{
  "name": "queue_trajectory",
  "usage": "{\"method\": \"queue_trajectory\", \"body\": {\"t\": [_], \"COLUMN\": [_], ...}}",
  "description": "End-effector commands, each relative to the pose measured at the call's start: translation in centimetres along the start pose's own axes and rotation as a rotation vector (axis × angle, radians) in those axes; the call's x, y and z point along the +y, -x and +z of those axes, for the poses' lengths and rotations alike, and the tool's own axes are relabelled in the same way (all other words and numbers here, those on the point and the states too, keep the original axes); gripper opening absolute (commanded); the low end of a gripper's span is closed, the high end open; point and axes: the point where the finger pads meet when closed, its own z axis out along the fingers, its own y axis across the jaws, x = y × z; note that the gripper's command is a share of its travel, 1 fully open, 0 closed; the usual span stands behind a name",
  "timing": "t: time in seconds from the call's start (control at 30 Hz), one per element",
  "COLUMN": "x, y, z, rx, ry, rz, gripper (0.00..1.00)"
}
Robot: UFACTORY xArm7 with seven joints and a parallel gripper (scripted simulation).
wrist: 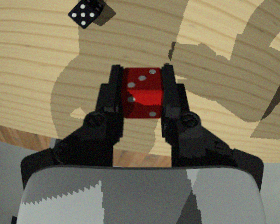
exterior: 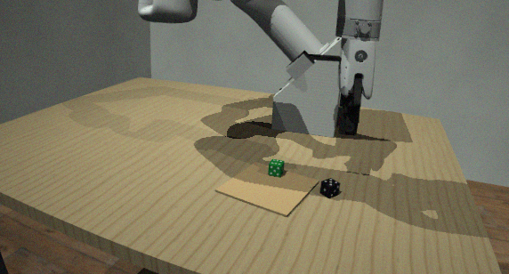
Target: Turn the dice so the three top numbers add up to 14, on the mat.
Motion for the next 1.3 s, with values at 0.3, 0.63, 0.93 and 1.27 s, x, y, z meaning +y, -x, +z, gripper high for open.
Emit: {"method": "queue_trajectory", "body": {"t": [0.3, 0.63, 0.93, 1.27], "x": [-1.9, -2.9, -3.6, -4.3], "y": [-3.6, -6.2, -8.4, -11.4], "z": [-0.5, -0.5, -0.6, -0.5], "rx": [-0.011, -0.011, -0.008, -0.002], "ry": [-0.005, -0.007, -0.008, -0.005], "rz": [-0.399, -0.671, -0.9, -1.189], "gripper": [0.21, 0.21, 0.21, 0.21]}}
